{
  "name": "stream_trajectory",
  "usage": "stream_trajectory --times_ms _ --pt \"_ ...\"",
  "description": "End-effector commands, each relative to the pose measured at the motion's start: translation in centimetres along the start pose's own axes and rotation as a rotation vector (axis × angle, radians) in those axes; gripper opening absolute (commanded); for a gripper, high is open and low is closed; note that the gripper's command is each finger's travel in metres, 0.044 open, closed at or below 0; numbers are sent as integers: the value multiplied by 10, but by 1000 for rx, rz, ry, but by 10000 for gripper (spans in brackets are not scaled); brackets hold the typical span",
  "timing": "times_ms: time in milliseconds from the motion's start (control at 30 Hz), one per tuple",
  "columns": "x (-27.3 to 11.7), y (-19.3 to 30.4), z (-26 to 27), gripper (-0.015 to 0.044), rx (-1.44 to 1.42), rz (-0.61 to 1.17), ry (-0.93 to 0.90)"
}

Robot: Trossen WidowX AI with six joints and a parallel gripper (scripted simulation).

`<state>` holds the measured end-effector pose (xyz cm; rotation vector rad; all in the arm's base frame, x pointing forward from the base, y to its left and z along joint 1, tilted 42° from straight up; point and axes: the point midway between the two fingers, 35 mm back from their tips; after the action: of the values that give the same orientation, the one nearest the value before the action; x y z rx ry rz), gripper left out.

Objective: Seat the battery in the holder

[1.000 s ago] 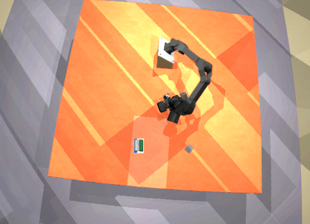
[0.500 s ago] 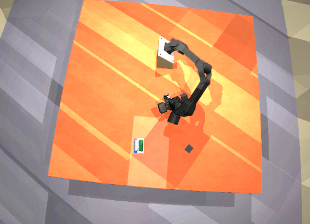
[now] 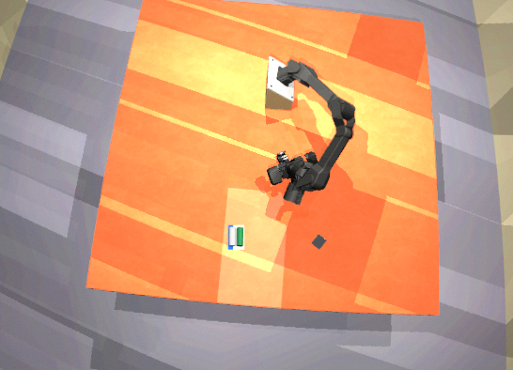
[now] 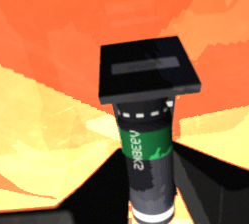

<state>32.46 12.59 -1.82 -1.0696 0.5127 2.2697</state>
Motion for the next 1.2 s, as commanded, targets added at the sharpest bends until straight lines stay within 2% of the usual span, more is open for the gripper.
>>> stream_trajectory --times_ms 0,1167 --pt "-3 -6 -2 80 -4 -18 4" --pt "-3 -6 -2 80 -4 -33 0"
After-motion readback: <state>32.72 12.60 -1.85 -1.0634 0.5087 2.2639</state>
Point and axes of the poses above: the point midway between the two fingers, 35 mm back from their tips, its own x axis out along the fingers, its own z axis across the jaws, y = z × x, and after that the axes turned 2 degrees about -x, right-handed
